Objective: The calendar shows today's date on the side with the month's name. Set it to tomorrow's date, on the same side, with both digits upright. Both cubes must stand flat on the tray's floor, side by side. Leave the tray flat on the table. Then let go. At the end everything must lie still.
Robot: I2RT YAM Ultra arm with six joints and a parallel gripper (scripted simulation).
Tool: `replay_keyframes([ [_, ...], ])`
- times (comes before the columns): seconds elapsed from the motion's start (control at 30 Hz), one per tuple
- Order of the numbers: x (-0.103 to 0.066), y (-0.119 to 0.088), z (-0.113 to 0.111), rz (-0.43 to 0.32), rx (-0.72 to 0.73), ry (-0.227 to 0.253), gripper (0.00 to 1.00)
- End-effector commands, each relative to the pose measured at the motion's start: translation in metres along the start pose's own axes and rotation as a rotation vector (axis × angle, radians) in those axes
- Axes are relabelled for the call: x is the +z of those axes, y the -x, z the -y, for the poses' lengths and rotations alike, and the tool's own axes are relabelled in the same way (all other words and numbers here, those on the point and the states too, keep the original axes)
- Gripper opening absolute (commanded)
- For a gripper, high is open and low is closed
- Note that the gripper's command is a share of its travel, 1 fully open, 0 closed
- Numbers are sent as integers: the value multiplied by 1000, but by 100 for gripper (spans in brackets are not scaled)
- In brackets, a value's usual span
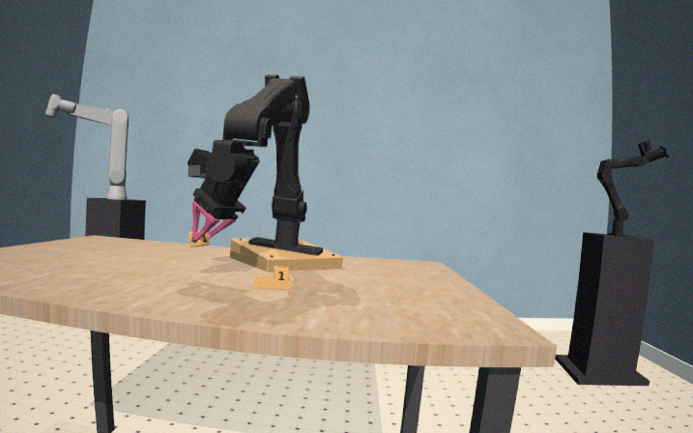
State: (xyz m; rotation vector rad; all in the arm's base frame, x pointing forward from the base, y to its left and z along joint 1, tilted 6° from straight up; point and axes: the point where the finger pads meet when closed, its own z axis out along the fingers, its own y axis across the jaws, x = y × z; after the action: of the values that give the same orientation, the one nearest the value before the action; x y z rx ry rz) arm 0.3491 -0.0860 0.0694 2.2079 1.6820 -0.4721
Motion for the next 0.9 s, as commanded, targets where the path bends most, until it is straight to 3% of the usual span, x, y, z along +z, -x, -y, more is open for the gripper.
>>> replay_keyframes([
  [0.0, -12, -2, -8, -47, -10, 47, 26],
  [0.1, -4, 0, -1, -73, -11, 19, 26],
  [0.27, -5, 2, -3, -219, -10, 21, 26],
  [0.33, -5, 2, -3, -219, -10, 21, 26],
  [0.47, -7, 3, -4, -296, -12, 29, 26],
  [0.63, -8, 4, -3, -315, -14, 24, 26],
  [0.83, -6, 5, -2, -477, -17, 18, 26],
  [0.87, -6, 5, -2, -477, -17, 18, 26],
])
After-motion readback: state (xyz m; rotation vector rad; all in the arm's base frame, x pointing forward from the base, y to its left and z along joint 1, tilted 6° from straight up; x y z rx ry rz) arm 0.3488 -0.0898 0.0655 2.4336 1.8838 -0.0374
